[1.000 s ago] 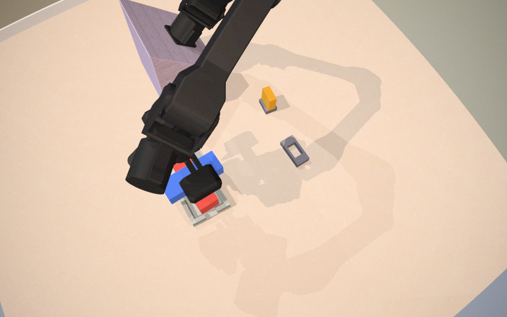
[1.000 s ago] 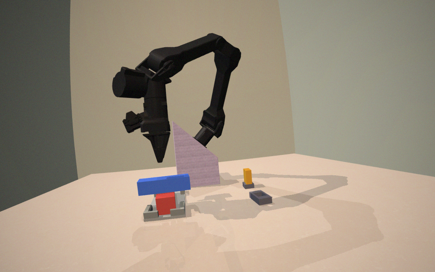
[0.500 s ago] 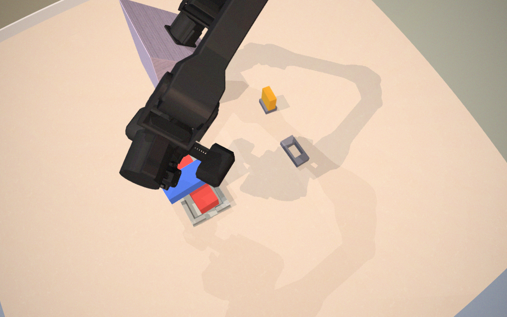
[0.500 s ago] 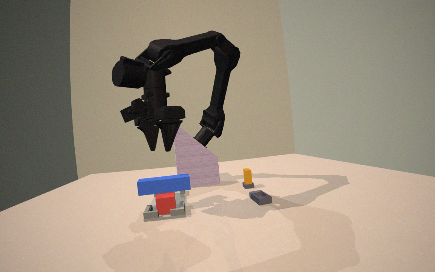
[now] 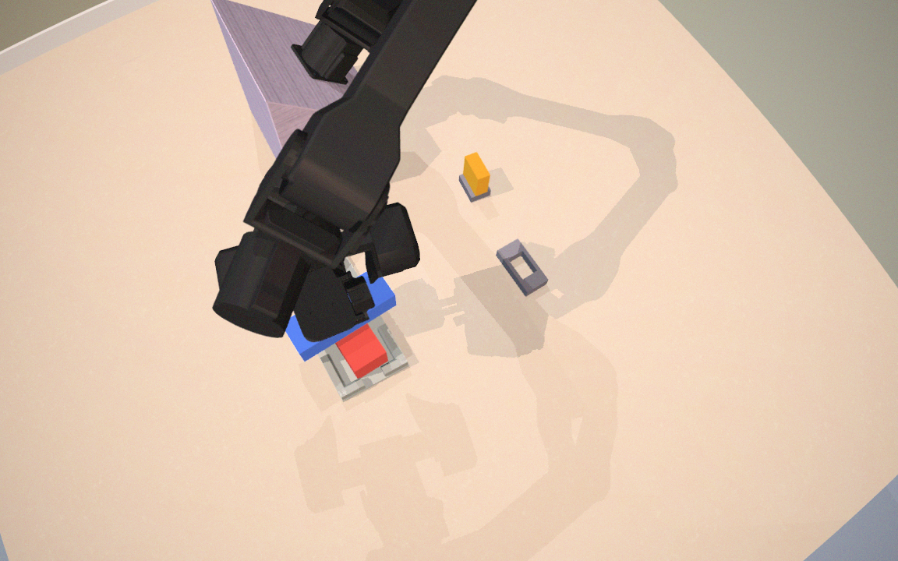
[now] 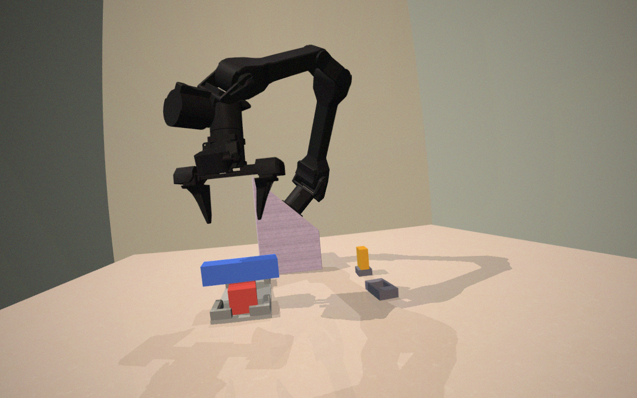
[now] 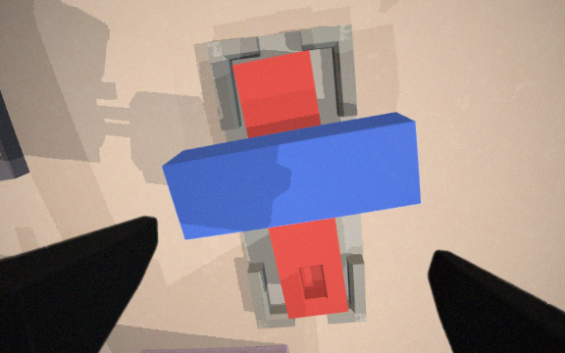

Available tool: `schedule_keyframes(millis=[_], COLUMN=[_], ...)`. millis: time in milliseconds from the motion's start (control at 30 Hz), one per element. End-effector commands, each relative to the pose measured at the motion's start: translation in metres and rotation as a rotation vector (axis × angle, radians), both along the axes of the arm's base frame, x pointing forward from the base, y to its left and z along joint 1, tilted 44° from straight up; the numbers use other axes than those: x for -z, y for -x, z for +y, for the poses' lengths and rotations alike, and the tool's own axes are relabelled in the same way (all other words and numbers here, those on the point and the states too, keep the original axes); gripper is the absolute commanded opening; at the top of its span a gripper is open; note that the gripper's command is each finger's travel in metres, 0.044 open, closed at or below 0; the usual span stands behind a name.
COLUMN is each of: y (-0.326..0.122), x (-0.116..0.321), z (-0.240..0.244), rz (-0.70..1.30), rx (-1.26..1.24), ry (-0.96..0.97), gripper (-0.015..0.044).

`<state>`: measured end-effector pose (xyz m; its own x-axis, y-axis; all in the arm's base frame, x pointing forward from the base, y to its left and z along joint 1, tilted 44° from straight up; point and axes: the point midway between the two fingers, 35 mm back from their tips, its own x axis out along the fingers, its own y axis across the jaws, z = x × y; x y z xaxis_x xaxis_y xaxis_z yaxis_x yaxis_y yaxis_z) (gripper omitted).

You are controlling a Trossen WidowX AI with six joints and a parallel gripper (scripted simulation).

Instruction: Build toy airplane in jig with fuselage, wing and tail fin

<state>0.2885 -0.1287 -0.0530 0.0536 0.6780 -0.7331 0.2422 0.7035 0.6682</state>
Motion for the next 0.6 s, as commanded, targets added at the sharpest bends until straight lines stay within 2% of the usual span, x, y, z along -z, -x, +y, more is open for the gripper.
schedule_keyframes(millis=[0,233,567], y=[0.000,-0.001,0.015], x=[0.001,-0.007,-0.107], z=[0.000,0.005,0.098], rz=[-0.087,-0.086,-0.081], rx=[-0.098,-0.097,-0.092], ry=[0.007,0.009,0.024], gripper=[0.0440,0.0440,0.0440])
